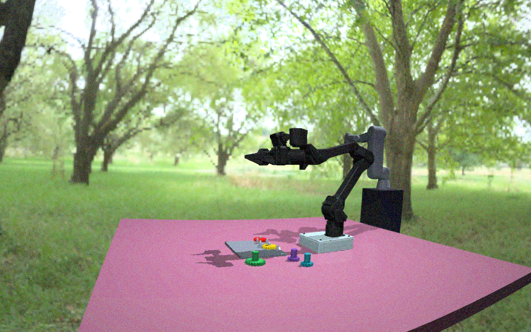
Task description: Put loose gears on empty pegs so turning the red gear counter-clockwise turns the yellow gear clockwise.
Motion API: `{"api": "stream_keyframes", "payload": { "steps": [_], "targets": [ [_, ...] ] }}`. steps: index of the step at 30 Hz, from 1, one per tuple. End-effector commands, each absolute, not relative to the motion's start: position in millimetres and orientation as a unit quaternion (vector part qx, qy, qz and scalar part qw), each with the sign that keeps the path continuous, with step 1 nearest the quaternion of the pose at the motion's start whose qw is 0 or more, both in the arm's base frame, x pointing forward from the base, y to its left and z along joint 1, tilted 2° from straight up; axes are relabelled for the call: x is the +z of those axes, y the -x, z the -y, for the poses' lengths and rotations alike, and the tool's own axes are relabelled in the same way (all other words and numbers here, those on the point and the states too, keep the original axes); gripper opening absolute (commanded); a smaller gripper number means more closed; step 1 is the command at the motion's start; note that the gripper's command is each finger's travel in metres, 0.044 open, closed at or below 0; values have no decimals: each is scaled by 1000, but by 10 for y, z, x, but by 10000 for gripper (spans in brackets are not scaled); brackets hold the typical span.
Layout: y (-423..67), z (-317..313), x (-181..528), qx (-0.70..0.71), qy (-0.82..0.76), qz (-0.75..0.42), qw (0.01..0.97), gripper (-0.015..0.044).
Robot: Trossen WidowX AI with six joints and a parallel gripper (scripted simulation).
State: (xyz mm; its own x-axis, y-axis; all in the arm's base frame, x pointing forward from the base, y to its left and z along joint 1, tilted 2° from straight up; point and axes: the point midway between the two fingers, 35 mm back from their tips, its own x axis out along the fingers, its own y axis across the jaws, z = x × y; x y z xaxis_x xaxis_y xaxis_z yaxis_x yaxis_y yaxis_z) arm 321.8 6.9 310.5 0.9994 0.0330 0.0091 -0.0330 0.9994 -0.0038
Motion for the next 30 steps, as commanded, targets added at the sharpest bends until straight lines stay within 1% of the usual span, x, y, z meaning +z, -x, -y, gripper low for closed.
{"api": "stream_keyframes", "payload": {
  "steps": [1,2,5,9,12,17,22,26,30],
  "targets": [
    [-3223,-76,3094,17,0,2,1000,426],
    [-3238,-97,3061,20,-5,-6,1000,440],
    [-3328,-249,2827,37,-41,-63,997,440],
    [-3417,-620,2297,60,-108,-195,973,440],
    [-3374,-930,1900,63,-151,-306,938,440],
    [-3081,-1381,1303,27,-185,-477,859,440],
    [-2638,-1668,897,-42,-177,-597,781,440],
    [-2231,-1731,663,-124,-142,-668,720,440],
    [-2163,-1723,634,-140,-134,-677,710,440]
  ]
}}
